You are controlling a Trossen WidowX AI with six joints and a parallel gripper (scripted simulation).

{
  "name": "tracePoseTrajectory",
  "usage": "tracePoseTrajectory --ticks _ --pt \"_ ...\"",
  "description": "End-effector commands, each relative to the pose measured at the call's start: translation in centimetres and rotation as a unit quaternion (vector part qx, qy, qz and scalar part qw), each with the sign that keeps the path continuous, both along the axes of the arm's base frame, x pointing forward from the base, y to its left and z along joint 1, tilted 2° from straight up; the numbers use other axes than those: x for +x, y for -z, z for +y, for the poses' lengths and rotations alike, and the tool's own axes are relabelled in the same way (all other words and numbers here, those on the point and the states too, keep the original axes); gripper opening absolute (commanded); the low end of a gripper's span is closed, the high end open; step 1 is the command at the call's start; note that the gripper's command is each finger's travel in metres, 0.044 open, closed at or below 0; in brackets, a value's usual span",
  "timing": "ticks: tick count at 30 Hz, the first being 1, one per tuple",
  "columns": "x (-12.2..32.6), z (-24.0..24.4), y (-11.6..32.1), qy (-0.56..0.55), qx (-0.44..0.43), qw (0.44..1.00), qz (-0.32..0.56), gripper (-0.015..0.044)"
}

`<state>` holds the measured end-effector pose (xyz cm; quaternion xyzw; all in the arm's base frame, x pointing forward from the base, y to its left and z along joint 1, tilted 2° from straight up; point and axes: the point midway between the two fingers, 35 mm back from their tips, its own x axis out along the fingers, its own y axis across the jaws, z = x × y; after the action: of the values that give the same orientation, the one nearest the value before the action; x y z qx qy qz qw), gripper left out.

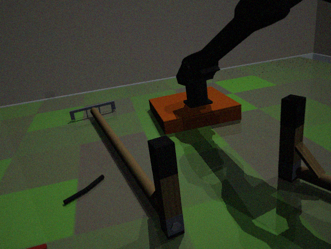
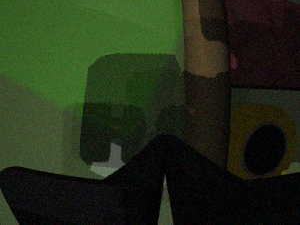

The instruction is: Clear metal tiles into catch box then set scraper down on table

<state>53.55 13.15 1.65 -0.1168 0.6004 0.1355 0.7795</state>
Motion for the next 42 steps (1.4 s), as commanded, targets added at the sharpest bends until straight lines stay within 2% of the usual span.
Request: tracePoseTrajectory --ticks 1,36,42 --pt "0.5 -1.2 0.0 0.005 -0.003 1.0 -0.003 0.0" --pt "1.6 -3.8 -0.1 0.005 -0.004 1.0 -0.009 0.0" --pt "1.2 -2.8 -1.8 0.001 0.001 1.0 -0.013 0.0"
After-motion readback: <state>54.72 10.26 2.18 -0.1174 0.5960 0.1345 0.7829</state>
